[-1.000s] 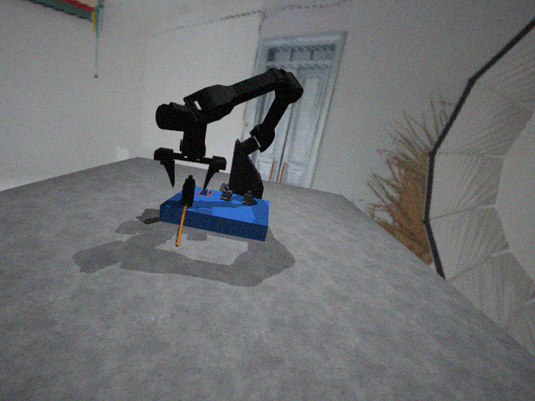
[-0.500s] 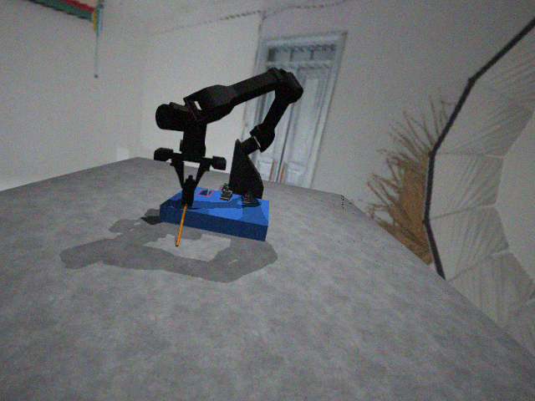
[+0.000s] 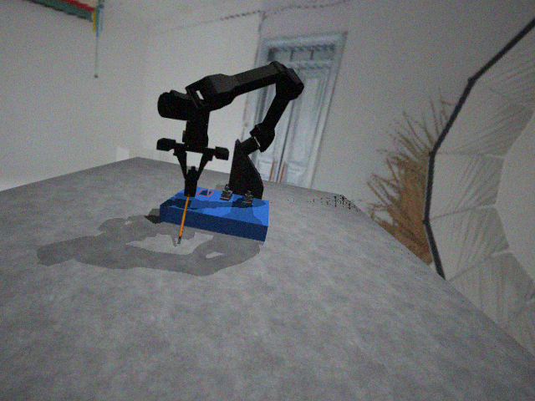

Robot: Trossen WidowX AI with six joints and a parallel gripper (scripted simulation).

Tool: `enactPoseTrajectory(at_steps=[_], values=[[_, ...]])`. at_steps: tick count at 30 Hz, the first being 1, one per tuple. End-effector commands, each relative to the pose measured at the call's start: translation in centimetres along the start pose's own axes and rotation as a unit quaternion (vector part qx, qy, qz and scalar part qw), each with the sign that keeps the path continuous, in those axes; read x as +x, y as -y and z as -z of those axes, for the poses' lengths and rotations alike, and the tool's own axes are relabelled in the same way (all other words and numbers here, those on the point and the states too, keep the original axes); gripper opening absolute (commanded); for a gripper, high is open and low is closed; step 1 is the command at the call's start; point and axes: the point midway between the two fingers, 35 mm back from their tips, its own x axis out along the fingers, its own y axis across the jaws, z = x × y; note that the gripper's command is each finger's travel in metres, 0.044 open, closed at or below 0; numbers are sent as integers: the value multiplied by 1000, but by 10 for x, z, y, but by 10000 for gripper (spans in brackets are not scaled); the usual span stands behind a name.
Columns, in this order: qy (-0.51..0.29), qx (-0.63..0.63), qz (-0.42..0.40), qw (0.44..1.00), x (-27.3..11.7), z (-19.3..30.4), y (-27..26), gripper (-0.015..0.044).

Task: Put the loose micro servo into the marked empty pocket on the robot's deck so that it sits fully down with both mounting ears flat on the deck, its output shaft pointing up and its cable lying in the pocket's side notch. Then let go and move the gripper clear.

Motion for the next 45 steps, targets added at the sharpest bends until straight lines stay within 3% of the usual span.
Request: enactPoseTrajectory(at_steps=[1, 25, 45], values=[[0, -2, -2, 1000, -3, 0, 0, 0], [1, -10, -2, 1000, -2, -38, 21, 0], [1, -332, -2, 943, -2, -37, 21, 0]])
